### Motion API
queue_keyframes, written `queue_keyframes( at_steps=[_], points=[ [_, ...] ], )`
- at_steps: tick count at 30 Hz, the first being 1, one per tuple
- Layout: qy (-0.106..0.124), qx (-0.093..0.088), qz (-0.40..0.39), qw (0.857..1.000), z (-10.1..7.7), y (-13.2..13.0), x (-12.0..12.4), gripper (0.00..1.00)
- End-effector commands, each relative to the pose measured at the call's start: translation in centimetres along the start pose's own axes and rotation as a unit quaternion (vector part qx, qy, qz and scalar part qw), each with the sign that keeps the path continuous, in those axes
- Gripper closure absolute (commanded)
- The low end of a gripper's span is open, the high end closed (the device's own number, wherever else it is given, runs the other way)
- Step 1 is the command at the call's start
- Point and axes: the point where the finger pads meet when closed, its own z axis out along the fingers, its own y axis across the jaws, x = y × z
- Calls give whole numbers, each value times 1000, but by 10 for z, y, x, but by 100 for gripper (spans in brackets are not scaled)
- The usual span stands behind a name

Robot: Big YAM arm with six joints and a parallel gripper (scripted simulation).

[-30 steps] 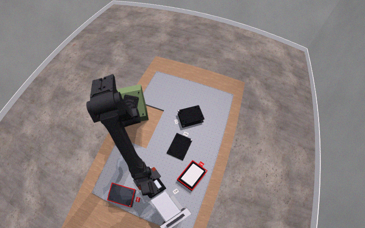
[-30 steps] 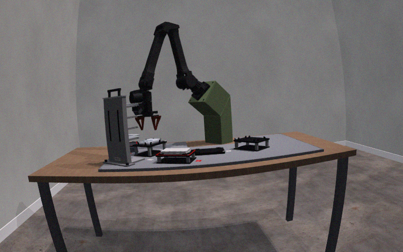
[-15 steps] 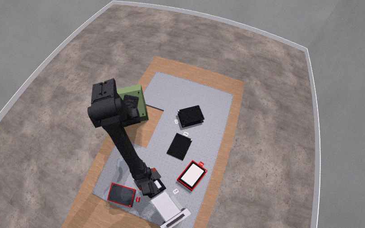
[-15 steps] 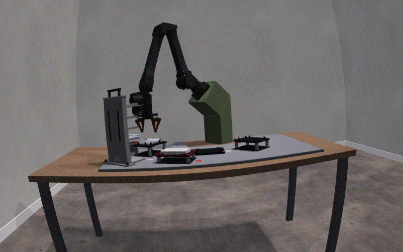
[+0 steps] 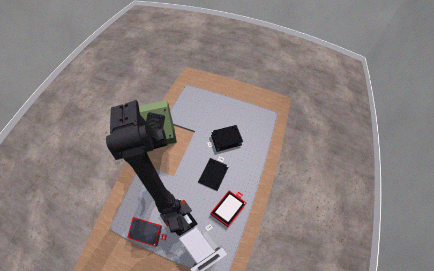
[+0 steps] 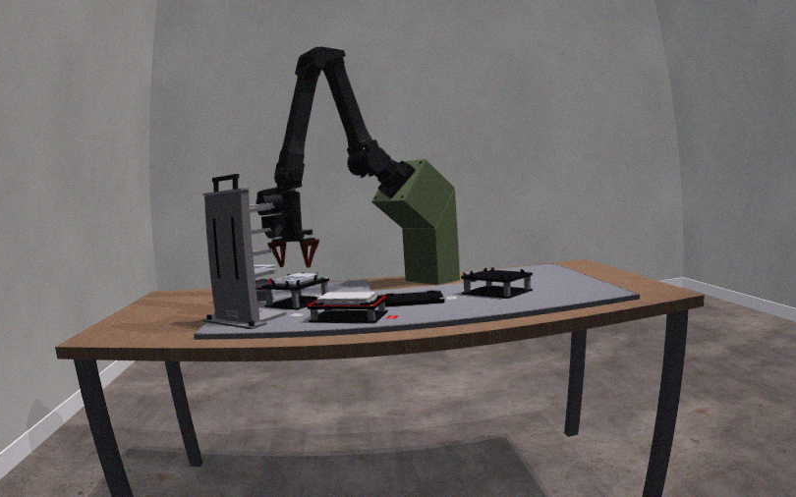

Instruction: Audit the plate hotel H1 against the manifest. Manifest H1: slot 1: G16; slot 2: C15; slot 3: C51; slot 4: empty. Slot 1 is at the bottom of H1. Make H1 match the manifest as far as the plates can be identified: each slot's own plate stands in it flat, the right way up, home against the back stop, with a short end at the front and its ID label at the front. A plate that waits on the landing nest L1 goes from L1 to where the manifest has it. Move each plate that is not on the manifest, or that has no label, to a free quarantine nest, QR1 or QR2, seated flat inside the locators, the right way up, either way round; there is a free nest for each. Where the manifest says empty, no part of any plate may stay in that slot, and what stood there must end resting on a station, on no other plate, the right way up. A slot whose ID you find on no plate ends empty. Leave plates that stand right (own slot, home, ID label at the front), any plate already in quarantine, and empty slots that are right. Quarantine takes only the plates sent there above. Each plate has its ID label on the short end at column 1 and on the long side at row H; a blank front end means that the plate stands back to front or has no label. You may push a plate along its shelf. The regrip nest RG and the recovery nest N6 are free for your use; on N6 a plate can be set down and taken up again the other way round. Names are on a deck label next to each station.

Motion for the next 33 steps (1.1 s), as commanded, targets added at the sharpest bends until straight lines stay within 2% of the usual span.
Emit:
queue_keyframes(
  at_steps=[1,26,32,33],
  points=[
    [-12,10,-2,1000,4,-12,-12,0],
    [-10,9,-2,1000,36,-11,-10,0],
    [-9,9,-2,1000,41,-11,-9,0],
    [-9,5,-1,1000,37,-5,-7,0]
  ],
)
